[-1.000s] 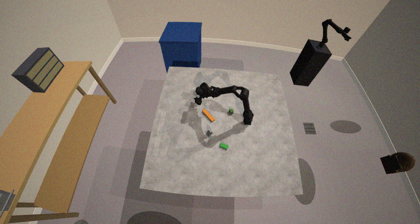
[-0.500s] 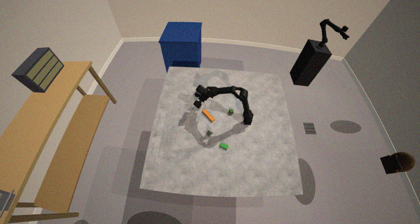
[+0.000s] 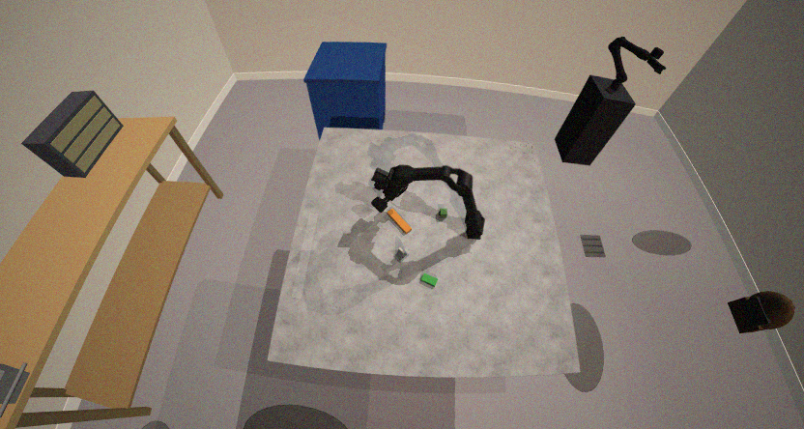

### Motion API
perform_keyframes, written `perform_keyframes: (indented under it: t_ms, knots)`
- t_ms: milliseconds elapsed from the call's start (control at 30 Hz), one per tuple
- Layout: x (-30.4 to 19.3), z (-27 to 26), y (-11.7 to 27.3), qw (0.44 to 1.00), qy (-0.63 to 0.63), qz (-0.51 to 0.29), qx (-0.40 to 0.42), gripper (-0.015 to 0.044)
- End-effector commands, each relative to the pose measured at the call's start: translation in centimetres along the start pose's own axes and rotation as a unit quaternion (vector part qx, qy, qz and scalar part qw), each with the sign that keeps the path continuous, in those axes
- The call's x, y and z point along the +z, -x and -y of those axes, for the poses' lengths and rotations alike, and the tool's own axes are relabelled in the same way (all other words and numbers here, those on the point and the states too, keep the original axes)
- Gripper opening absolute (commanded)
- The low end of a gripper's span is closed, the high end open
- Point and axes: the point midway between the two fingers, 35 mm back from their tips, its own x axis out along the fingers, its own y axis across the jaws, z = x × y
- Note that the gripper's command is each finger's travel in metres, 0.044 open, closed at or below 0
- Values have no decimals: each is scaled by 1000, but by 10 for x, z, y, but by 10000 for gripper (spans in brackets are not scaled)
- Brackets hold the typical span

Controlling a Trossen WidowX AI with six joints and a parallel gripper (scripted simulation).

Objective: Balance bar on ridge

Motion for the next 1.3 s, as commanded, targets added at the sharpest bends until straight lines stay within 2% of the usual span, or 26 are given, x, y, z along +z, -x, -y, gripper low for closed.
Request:
perform_keyframes:
  t_ms: [0, 333, 467, 800, 1267]
  knots:
    - [-12, -3, 5, 999, -25, -34, -15, 315]
    - [-48, -8, 31, 987, -90, -117, -64, 315]
    - [-50, -8, 33, 986, -94, -122, -68, 315]
    - [-61, -3, -9, 986, -94, -122, -68, 315]
    - [-65, -2, -22, 986, -94, -122, -68, 315]
